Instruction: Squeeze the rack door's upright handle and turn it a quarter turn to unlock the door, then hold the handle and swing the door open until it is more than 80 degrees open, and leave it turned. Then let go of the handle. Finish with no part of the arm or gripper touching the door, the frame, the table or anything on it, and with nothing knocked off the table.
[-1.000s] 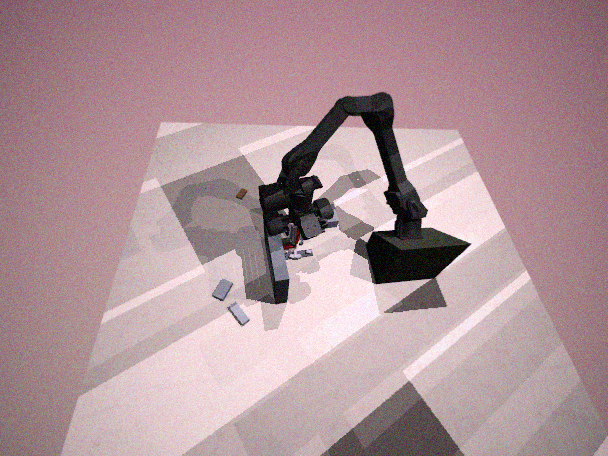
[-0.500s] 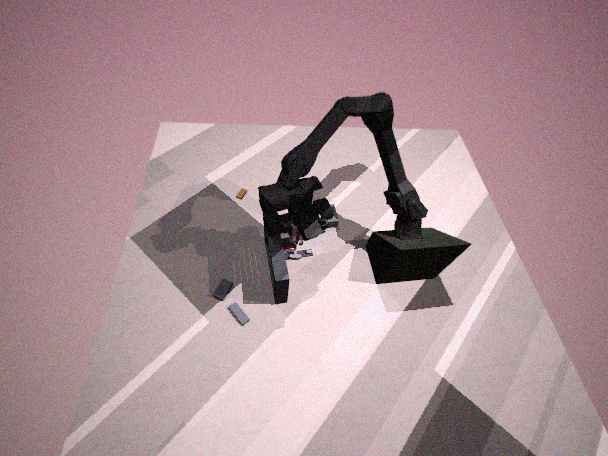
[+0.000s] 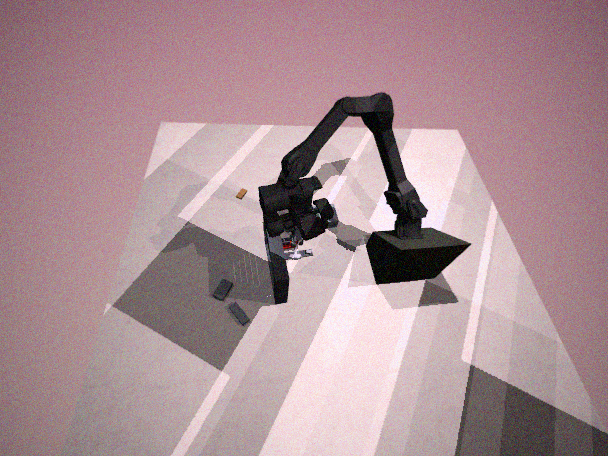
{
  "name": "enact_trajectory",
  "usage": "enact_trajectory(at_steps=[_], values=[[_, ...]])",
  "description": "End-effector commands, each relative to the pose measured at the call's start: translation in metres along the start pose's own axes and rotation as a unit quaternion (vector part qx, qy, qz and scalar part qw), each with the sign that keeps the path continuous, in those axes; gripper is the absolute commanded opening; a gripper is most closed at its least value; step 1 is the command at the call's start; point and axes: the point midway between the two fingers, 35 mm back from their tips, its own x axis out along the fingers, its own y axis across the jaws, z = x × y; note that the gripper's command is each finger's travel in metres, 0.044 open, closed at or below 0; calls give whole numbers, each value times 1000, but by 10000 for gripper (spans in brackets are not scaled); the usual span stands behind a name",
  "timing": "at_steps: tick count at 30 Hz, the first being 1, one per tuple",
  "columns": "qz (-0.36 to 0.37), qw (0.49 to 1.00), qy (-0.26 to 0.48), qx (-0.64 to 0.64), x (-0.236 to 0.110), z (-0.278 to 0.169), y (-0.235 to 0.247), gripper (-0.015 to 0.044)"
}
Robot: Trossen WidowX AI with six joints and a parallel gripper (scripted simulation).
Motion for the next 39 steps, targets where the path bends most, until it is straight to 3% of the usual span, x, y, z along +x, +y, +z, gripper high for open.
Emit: enact_trajectory(at_steps=[1,10,39], values=[[0,1000,-2,-1,0,1,0,75],[0,1000,-2,-1,0,1,0,16],[1,970,-2,241,0,18,22,16]])
